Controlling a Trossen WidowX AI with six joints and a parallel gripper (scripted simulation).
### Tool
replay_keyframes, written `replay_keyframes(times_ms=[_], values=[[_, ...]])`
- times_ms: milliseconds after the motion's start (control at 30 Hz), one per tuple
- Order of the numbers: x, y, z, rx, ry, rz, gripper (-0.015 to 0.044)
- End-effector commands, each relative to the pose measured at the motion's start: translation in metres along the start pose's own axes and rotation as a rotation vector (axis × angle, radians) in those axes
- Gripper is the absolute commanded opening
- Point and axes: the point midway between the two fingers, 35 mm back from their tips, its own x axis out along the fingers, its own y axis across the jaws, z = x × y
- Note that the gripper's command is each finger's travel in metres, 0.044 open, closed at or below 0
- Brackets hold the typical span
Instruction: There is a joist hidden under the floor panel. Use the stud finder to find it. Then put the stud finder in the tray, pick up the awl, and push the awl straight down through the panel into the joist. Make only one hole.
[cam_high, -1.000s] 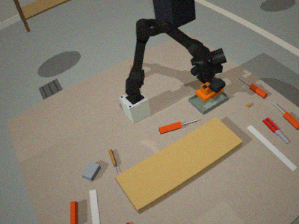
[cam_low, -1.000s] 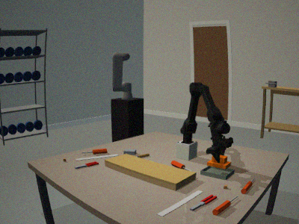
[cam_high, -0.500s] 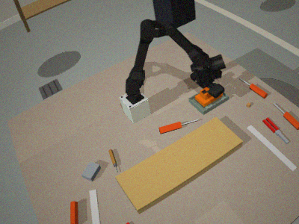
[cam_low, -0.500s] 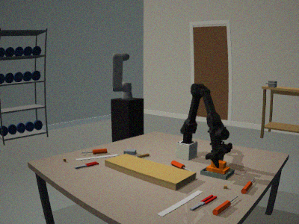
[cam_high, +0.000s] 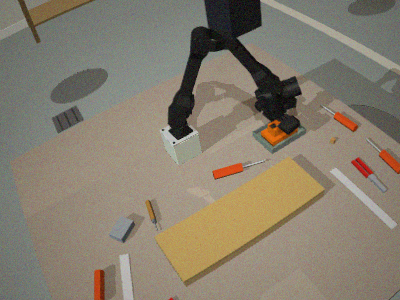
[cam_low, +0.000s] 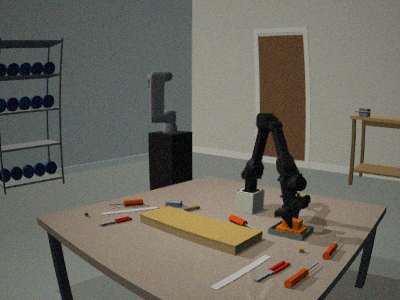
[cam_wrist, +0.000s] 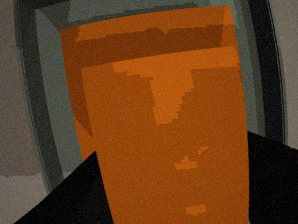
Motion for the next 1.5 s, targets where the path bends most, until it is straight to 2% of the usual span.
replay_keyframes(times_ms=[0, 267, 433, 567, 667, 700, 767, 933, 1133, 1300, 1467], values=[[0.0, 0.0, 0.0, 0.0, 0.0, 0.0, 0.0105], [0.0, 0.0, 0.0, 0.0, 0.0, 0.0, 0.0315], [-0.035, -0.002, 0.014, 0.0, -0.001, 0.0, 0.044], [-0.089, -0.001, 0.026, 0.0, -0.001, 0.0, 0.044], [-0.093, 0.0, 0.027, 0.0, -0.001, 0.0, 0.044], [-0.077, -0.005, 0.023, 0.009, -0.007, -0.008, 0.044], [-0.078, -0.024, 0.009, 0.062, 0.005, -0.028, 0.044], [-0.089, -0.088, -0.053, 0.265, 0.05, -0.096, 0.044], [-0.105, -0.138, -0.14, 0.51, 0.105, -0.16, 0.044], [-0.122, -0.157, -0.22, 0.719, 0.15, -0.201, 0.044], [-0.138, -0.154, -0.299, 0.931, 0.191, -0.229, 0.044]])
